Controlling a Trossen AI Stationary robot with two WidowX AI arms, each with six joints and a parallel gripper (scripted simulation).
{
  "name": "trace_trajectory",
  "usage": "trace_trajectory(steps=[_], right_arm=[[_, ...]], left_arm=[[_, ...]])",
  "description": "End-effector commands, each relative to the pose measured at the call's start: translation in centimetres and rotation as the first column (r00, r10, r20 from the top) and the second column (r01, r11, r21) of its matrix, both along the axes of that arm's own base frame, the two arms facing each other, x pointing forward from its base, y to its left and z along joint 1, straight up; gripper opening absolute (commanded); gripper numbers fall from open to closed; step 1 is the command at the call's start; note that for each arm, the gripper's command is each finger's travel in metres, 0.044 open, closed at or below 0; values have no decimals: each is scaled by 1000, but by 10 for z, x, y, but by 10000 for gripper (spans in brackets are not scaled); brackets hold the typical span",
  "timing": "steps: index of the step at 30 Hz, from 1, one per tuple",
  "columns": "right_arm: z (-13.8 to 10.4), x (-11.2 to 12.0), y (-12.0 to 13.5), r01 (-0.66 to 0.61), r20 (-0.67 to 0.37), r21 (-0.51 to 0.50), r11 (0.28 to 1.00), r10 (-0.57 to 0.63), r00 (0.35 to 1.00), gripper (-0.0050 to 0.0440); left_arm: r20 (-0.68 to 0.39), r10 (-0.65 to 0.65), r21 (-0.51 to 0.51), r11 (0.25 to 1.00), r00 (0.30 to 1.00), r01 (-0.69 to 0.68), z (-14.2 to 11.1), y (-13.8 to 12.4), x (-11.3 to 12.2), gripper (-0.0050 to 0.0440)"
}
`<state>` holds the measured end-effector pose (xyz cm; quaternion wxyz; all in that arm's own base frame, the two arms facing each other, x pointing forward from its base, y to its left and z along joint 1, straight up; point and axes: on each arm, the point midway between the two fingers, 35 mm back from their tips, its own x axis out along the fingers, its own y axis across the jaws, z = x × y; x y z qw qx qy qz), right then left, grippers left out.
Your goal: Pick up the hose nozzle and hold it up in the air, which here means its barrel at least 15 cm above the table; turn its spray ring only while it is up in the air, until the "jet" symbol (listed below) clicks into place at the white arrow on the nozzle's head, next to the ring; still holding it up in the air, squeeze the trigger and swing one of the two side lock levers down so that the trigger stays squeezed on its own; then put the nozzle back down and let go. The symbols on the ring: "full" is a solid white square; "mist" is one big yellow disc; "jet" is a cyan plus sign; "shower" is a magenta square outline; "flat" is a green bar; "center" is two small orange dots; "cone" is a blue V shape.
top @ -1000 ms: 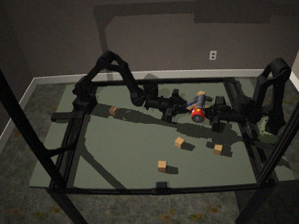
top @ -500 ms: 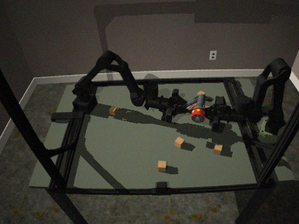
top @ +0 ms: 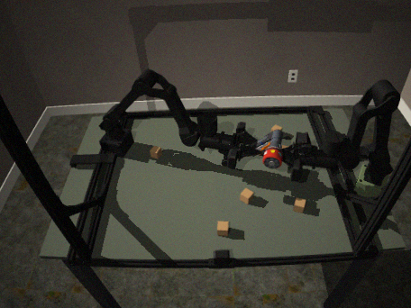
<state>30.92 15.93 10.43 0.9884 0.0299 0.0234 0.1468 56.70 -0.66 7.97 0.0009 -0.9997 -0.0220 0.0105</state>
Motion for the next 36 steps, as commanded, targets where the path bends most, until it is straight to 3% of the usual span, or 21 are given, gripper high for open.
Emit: trace_trajectory(steps=[1,15,17,19,33,36], right_arm=[[0,0,0,2,1,4,1000,-2,1000,0],[0,0,0,2,1,4,1000,-2,1000,0],[0,-1,0,0,2,-9,1000,0,1000,48],[0,-1,0,0,2,-9,1000,0,1000,48],[2,-18,7,24,60,-199,980,-12,998,384],[2,-19,7,26,65,-213,977,-12,998,400]], left_arm=[[21,-5,-1,1000,1000,5,6,-1,1,0],[21,-5,-1,1000,1000,5,6,-1,1,0],[21,-5,-1,1000,1000,5,6,-1,1,0],[21,-5,-1,1000,1000,5,6,-1,1,0],[21,-5,-1,1000,1000,5,6,-1,1,0],[21,-5,-1,1000,1000,5,6,-1,1,0]])
